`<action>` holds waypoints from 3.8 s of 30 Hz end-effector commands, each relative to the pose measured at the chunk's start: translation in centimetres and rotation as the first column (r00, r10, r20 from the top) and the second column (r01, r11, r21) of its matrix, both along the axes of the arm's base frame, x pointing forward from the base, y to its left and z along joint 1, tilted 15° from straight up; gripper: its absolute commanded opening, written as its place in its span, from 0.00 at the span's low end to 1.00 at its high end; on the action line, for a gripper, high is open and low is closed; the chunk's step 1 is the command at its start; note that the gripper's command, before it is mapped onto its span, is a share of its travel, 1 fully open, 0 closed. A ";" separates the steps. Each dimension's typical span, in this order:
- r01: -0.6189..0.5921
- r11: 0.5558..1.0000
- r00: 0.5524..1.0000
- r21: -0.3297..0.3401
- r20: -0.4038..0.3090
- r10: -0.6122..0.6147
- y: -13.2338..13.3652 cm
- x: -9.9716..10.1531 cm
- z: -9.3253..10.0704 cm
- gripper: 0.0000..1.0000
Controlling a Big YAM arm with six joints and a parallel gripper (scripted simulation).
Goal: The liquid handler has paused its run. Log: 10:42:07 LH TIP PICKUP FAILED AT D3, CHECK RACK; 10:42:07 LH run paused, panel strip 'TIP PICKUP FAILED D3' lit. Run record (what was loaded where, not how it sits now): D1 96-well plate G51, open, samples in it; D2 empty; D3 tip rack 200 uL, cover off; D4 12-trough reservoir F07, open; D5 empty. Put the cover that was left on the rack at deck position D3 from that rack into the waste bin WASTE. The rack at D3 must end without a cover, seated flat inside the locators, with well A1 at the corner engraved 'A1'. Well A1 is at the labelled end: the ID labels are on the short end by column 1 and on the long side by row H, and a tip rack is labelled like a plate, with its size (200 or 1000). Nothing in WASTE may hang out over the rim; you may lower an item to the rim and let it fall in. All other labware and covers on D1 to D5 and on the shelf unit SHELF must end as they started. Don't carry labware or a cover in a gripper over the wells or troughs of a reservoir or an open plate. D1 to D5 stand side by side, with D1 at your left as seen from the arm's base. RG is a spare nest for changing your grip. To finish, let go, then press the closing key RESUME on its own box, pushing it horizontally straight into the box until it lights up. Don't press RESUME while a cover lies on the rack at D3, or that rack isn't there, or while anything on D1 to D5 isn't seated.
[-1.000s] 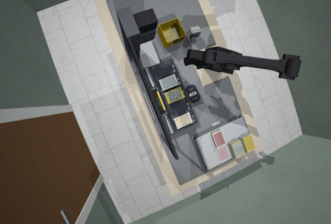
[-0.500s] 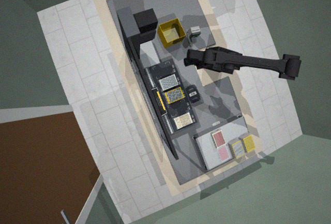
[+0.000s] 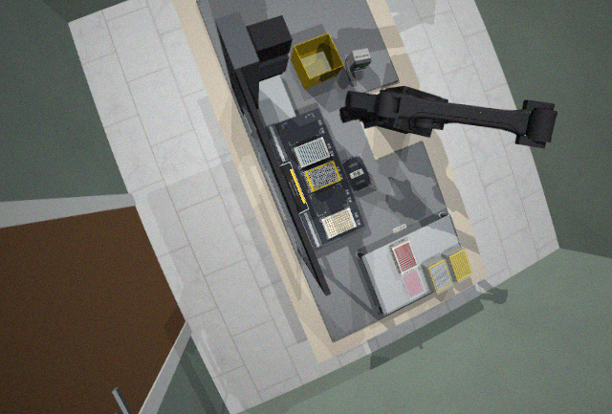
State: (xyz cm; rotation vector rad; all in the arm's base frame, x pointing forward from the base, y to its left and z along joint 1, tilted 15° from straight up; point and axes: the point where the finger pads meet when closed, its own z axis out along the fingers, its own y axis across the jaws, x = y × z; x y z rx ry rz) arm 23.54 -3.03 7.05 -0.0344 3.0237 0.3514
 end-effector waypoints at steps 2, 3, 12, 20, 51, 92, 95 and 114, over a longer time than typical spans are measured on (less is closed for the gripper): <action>-0.018 1.000 0.997 -0.017 0.070 0.019 -0.9 2.9 1.7 0.00; -0.018 1.000 0.997 -0.017 0.070 0.019 -0.9 2.9 1.7 0.00; -0.006 1.000 0.998 -0.020 0.069 0.008 -3.2 3.1 1.3 0.00; -0.006 1.000 0.998 -0.024 0.066 0.008 -6.4 3.5 0.5 0.00; -0.016 1.000 0.998 -0.026 0.061 0.018 -8.6 3.8 -0.2 0.00; -0.015 0.999 0.998 -0.035 0.054 0.016 -16.4 4.8 -2.0 0.00; -0.015 0.999 0.998 -0.035 0.054 0.016 -16.4 4.8 -2.0 0.00; -0.015 0.999 0.998 -0.035 0.054 0.016 -16.4 4.8 -2.0 0.00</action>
